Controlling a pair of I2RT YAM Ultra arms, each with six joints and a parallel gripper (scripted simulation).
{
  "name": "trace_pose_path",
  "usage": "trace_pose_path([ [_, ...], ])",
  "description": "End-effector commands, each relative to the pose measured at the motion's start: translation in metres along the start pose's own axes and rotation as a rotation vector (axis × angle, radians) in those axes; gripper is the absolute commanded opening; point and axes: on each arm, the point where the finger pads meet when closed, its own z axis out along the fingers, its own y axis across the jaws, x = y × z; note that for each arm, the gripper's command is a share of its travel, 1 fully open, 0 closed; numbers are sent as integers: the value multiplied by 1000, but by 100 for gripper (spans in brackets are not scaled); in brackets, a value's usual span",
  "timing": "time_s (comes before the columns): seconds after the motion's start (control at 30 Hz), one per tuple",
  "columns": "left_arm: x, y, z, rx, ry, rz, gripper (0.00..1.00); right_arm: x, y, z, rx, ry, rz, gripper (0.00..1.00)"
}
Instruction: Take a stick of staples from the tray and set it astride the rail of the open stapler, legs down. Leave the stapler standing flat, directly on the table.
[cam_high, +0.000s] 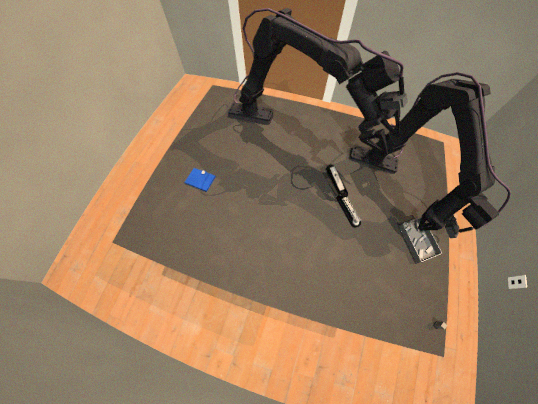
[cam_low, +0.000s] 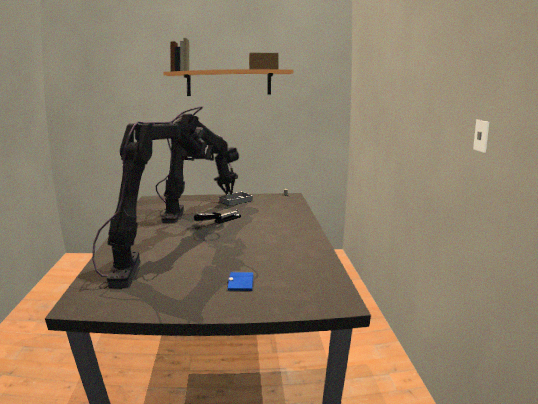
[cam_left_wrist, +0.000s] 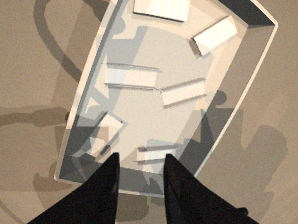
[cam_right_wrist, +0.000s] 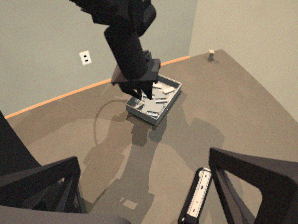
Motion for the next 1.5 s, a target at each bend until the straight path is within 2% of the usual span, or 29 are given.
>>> trace_pose_path([
  [0.0,-3,2,-7,-54,17,178,27,-17,0,-9,-2,-39,-7,100],
  [0.3,-1,5,-12,-158,90,571,27,-17,0,-9,-2,-39,-7,100],
  [0.43,-1,19,-12,-185,138,659,27,-17,0,-9,-2,-39,-7,100],
  [0.77,-6,17,-13,-181,122,665,27,-17,0,-9,-2,-39,-7,100],
  [1.47,-4,28,23,-180,142,670,27,-17,0,-9,-2,-39,-7,100],
])
